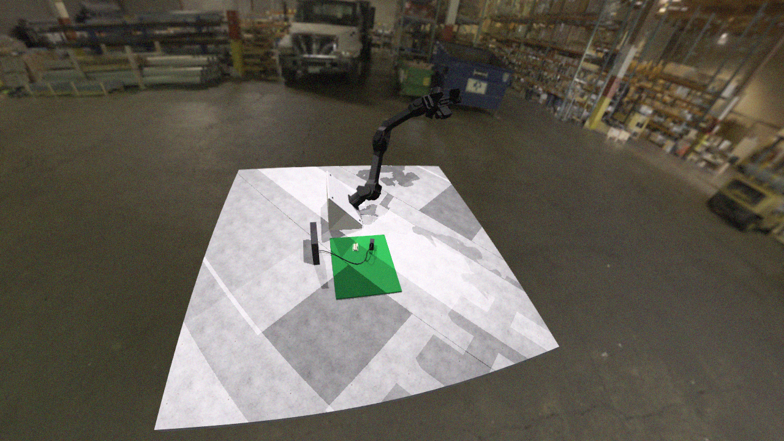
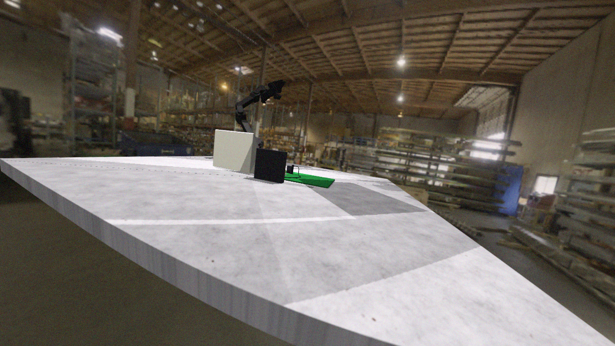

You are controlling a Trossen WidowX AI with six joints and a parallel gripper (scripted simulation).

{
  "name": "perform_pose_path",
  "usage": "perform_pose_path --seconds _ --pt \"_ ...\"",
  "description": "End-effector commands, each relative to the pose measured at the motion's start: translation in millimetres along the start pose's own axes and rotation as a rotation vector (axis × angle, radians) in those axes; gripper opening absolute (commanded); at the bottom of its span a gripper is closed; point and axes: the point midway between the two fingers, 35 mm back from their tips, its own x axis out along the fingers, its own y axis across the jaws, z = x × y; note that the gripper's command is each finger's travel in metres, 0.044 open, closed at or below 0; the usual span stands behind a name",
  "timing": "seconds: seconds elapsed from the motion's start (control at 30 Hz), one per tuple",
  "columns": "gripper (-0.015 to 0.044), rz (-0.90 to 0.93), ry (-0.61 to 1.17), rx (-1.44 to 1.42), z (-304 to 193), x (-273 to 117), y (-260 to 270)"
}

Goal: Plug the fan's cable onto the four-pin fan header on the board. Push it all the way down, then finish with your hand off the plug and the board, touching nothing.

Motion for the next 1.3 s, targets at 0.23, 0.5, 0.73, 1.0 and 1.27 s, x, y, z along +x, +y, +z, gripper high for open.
perform_pose_path --seconds 0.23,0.5,0.73,1.0,1.27 --pt "0.044 0.018 -0.098 -0.008 59 21 -6" --pt "0.044 0.134 -0.295 0.01 170 60 15" --pt "0.044 0.357 -0.468 0.08 267 88 73" --pt "0.044 0.726 -0.585 0.226 351 98 169" --pt "0.044 1.227 -0.562 0.458 405 76 285"
